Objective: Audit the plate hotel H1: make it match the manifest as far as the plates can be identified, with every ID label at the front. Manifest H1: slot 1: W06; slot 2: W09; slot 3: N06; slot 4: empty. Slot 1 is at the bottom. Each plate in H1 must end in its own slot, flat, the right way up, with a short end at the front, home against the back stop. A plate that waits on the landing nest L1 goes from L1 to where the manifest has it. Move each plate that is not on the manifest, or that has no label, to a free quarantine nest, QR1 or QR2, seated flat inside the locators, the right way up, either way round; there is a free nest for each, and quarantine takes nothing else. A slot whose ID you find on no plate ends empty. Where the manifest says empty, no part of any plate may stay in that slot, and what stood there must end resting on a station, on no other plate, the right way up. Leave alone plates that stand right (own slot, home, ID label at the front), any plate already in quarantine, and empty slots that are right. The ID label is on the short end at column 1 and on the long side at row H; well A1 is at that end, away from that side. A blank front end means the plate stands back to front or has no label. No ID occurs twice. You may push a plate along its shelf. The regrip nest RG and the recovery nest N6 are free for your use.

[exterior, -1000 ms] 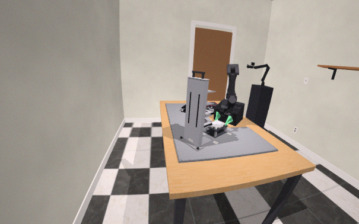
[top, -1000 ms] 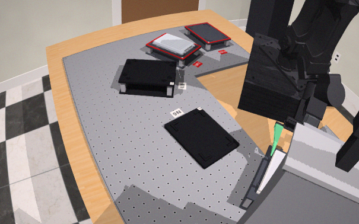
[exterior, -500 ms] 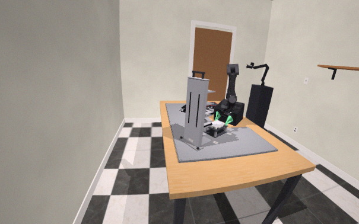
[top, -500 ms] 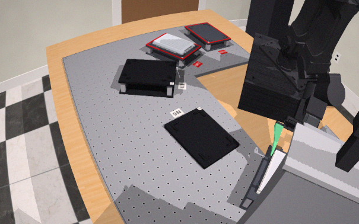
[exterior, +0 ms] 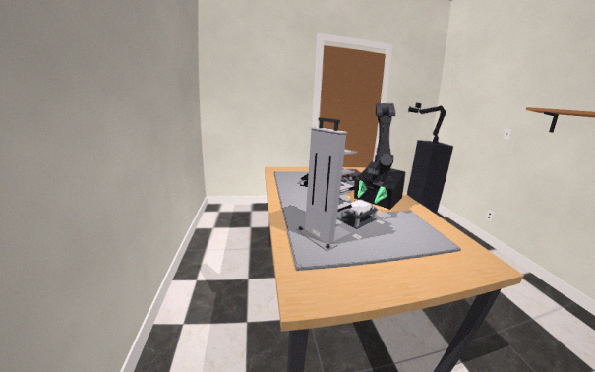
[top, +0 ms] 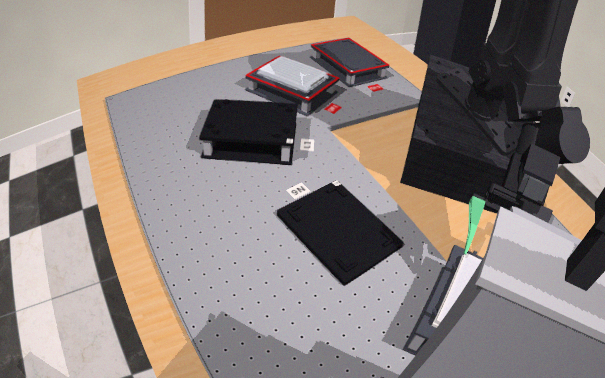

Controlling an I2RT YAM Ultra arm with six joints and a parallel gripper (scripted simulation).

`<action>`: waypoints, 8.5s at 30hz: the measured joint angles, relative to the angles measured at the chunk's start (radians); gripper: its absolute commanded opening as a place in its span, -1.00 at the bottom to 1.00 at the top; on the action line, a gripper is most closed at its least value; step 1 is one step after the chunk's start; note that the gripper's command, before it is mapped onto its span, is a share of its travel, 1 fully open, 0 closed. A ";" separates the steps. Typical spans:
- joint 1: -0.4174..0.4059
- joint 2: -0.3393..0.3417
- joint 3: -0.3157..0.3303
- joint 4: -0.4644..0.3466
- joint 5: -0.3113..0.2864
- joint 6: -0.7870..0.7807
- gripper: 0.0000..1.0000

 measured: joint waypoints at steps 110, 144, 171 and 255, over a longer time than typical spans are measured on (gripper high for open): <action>0.139 -0.411 0.709 -1.369 -0.093 -0.254 1.00; 0.175 0.154 1.374 -1.752 -0.285 -0.752 1.00; 0.164 0.423 1.782 -2.139 -0.340 -1.164 1.00; 0.122 0.505 1.437 -1.735 -0.349 -1.225 1.00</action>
